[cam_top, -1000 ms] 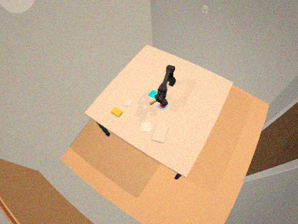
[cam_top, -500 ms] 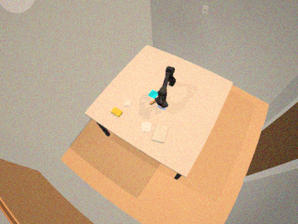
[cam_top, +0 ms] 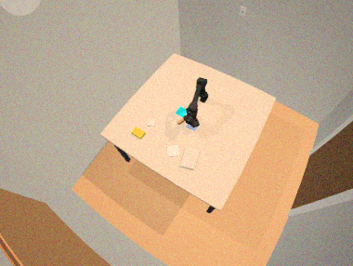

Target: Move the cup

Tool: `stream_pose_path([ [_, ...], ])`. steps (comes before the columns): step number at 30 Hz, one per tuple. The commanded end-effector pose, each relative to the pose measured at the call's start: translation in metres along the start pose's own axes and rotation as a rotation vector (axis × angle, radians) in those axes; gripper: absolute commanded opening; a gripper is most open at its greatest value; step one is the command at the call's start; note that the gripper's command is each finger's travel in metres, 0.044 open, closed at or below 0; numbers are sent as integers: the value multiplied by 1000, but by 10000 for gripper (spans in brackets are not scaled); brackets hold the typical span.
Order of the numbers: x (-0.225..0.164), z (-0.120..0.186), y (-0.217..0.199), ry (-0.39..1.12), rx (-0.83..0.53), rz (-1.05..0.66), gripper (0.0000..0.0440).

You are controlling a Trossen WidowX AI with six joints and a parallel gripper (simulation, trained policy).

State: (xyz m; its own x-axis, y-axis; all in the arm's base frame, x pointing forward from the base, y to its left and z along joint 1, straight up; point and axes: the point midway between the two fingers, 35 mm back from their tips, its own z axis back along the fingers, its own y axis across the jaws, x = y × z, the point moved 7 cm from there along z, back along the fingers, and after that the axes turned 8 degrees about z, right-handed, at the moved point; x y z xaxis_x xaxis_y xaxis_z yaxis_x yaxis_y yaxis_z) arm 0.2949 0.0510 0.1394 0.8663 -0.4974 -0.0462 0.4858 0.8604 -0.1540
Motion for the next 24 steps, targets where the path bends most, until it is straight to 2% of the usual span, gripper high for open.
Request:
stream_pose_path([
  [1,-2,4,-4,2,5,-6,0],
  [24,1,63,-51,-63,106,-192,0],
])
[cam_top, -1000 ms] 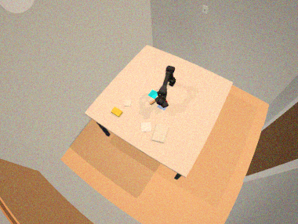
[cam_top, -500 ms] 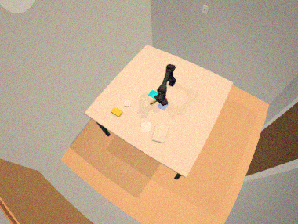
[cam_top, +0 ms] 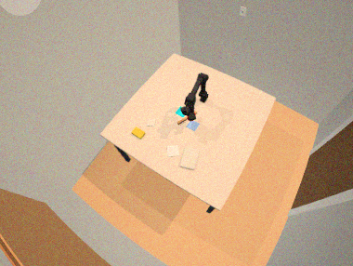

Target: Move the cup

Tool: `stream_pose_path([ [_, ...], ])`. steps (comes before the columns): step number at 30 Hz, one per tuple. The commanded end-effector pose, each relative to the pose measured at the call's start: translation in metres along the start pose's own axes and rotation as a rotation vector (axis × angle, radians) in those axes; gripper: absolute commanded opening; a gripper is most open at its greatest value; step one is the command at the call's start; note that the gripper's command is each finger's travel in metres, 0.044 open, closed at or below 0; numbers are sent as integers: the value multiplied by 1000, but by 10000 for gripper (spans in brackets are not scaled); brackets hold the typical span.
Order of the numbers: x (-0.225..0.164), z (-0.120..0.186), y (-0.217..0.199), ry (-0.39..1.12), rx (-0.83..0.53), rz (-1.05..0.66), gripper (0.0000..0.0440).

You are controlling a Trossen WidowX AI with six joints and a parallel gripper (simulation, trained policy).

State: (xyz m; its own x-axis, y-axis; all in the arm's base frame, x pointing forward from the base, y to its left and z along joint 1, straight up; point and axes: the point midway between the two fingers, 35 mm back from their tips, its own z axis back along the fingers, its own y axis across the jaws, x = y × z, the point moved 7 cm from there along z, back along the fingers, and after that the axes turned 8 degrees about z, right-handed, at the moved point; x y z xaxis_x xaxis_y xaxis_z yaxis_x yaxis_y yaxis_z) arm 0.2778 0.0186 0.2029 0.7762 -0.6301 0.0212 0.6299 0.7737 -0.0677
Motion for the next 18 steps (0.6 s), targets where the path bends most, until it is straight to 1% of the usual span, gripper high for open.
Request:
stream_pose_path([
  [1,5,8,-6,-19,22,-33,0],
  [10,18,16,-28,-66,53,-112,0],
  [18,27,17,-48,-101,72,-177,0],
])
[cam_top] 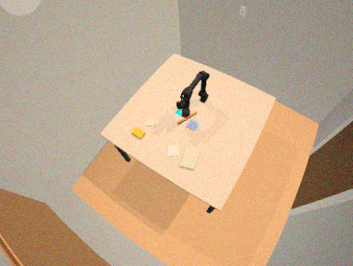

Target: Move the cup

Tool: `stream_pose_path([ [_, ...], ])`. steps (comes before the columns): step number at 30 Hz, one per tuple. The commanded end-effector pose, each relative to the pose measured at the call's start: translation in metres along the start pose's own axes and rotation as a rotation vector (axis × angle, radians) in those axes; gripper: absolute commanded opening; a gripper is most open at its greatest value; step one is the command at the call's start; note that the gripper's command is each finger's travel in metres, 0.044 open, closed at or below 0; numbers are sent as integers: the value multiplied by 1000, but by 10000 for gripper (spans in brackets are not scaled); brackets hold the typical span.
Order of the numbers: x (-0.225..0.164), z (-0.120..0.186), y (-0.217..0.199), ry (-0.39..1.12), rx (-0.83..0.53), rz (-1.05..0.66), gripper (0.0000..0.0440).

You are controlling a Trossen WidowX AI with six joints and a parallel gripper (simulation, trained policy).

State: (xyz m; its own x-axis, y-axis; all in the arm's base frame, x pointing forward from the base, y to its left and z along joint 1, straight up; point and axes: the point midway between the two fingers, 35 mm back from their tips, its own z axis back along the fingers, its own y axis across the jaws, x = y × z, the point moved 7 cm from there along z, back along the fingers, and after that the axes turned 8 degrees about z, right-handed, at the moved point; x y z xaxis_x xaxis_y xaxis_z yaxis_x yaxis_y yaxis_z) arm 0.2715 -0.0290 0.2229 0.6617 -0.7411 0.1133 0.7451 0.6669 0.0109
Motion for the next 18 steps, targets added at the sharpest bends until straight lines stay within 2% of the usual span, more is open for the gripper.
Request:
stream_pose_path([
  [1,4,0,-8,-18,6,-21,0],
  [18,20,-14,-42,-68,16,-135,0],
])
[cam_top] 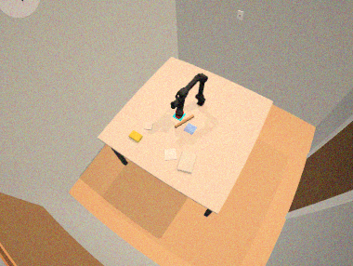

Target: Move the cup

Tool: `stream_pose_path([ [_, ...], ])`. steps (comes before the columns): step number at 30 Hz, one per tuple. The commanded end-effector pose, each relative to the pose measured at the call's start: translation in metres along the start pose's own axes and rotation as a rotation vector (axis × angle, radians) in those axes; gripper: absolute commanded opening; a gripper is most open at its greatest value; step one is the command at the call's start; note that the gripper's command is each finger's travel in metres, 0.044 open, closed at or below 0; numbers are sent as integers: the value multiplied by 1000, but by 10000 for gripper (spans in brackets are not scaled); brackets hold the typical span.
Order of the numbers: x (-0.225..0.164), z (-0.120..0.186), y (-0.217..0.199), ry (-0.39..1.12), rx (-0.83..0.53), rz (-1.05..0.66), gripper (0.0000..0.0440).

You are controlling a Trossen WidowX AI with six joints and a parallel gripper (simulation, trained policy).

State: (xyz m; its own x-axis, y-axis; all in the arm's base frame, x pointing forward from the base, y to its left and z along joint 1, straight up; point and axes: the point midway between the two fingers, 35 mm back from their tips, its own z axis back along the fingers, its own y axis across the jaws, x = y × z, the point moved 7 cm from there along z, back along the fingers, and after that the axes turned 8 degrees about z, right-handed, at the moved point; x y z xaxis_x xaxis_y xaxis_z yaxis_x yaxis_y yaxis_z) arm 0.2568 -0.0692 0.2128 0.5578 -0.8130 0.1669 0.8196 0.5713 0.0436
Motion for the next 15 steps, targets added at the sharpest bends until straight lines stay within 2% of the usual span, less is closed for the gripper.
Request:
stream_pose_path([
  [1,2,-3,-6,-13,1,-16,0],
  [15,3,-31,-28,-29,-6,-81,0],
])
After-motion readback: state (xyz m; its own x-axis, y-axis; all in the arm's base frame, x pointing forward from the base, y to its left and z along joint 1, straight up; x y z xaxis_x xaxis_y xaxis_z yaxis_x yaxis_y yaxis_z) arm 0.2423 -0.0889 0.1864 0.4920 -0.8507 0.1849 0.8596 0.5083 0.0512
